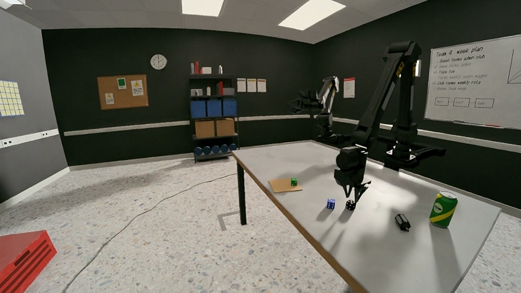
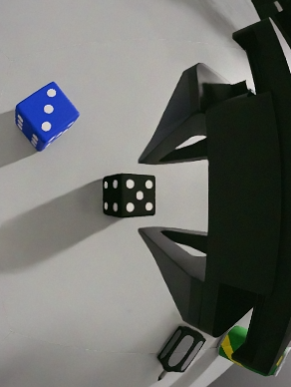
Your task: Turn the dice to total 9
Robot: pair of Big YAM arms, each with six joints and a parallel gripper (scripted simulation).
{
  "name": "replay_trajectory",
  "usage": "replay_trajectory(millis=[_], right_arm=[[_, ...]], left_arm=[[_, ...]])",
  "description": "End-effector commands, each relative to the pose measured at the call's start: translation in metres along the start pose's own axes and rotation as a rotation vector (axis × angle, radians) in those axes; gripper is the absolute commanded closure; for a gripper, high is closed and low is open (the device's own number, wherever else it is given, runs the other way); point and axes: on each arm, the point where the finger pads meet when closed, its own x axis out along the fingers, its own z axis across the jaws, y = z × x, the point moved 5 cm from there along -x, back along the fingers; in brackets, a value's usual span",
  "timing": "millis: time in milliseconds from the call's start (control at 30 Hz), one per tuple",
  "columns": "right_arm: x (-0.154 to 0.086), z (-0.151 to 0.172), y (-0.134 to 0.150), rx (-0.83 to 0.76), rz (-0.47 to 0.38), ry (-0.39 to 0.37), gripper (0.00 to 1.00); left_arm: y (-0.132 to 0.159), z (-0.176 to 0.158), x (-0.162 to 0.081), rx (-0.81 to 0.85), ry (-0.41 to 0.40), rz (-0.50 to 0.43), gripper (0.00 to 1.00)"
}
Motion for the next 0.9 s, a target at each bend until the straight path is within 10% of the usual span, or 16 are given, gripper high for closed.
replay_trajectory(millis=[0, 867], right_arm=[[0.001, 0.001, -0.003, 0.005, -0.005, -0.001, 0.00], [0.001, 0.001, -0.003, 0.005, -0.005, -0.001, 0.00]], left_arm=[[-0.001, 0.006, 0.006, -0.005, -0.002, -0.001, 0.55], [-0.016, 0.008, 0.029, -0.009, -0.002, -0.044, 0.55]])
